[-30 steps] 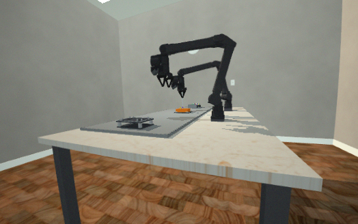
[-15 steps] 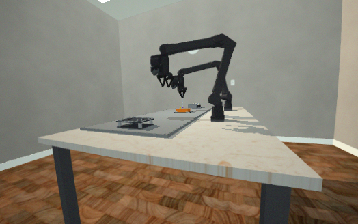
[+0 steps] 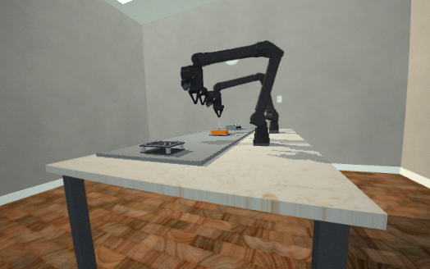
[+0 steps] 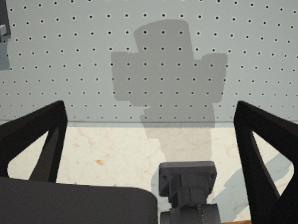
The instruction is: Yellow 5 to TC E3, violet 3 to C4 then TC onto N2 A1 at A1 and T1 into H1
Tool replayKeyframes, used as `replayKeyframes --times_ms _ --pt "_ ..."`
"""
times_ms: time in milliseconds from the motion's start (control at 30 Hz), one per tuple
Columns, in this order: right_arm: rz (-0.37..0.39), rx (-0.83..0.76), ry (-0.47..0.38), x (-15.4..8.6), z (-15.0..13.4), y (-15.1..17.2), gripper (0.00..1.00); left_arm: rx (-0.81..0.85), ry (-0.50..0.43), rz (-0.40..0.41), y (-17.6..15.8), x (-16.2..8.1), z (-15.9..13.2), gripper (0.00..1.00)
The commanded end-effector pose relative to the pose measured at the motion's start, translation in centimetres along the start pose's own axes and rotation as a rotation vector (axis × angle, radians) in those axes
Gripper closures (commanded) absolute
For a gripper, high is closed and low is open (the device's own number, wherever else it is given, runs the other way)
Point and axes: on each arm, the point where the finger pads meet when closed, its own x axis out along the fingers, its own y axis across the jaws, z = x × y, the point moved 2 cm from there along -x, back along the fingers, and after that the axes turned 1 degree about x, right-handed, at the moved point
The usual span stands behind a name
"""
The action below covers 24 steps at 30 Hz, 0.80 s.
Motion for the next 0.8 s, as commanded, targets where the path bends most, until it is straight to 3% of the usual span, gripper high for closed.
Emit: replayKeyframes --times_ms 0,767 --pt "0.000 0.088 -0.040 -2.0 -0.4 -1.1 0.93 0.001 -0.036 0.010 0.2 -1.4 0.8 0.00" --pt "0.020 0.648 -0.062 -2.2 -2.2 -4.0 0.93 0.001 -0.036 0.010 0.2 -1.4 0.8 0.00"
